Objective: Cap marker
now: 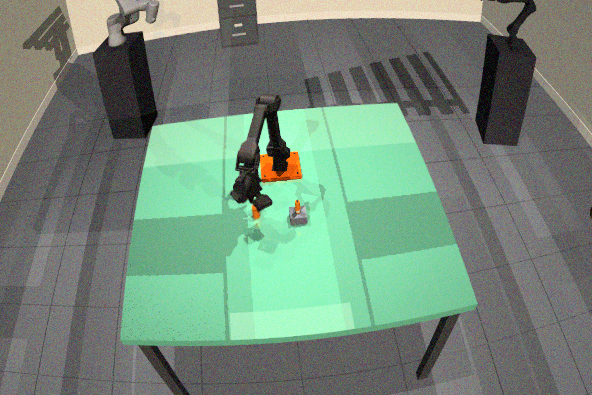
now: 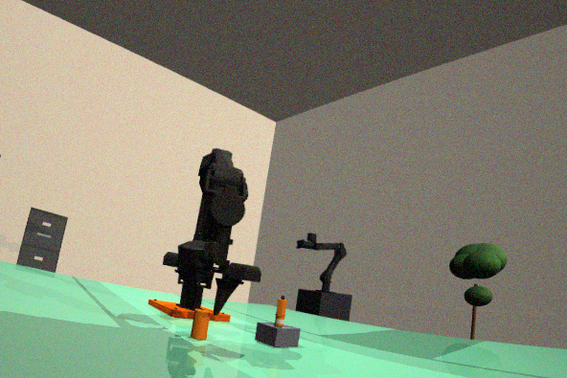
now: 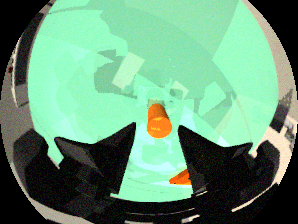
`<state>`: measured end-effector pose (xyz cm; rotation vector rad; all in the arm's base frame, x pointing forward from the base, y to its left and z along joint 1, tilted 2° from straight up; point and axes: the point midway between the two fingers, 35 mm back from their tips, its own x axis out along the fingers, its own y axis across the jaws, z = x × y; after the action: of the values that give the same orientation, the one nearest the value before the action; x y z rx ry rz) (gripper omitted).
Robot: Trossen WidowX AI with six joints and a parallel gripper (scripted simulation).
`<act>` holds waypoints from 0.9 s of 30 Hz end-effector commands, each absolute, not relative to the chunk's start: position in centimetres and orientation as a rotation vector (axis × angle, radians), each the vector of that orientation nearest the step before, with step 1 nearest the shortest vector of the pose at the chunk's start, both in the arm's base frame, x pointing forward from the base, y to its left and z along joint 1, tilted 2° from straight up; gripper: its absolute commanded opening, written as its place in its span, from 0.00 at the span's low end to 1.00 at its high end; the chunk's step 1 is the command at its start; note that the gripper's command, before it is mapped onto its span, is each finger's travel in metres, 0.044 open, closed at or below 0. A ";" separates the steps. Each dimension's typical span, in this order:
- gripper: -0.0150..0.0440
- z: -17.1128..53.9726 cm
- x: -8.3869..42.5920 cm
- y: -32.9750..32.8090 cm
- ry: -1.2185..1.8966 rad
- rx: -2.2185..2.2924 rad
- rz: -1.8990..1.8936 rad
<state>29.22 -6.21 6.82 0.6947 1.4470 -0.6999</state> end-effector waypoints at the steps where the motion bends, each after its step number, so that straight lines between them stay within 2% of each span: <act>1: 0.68 6.0 29.1 -6.2 1.451 0.692 -0.704; 19: 0.68 3.4 28.9 -6.2 1.451 0.692 -0.704; 23: 0.50 3.4 29.0 -6.3 1.451 0.692 -0.704; 27: 0.46 3.4 29.0 -6.3 1.451 0.692 -0.704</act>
<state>29.02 -6.23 3.47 0.6953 1.4508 -0.7025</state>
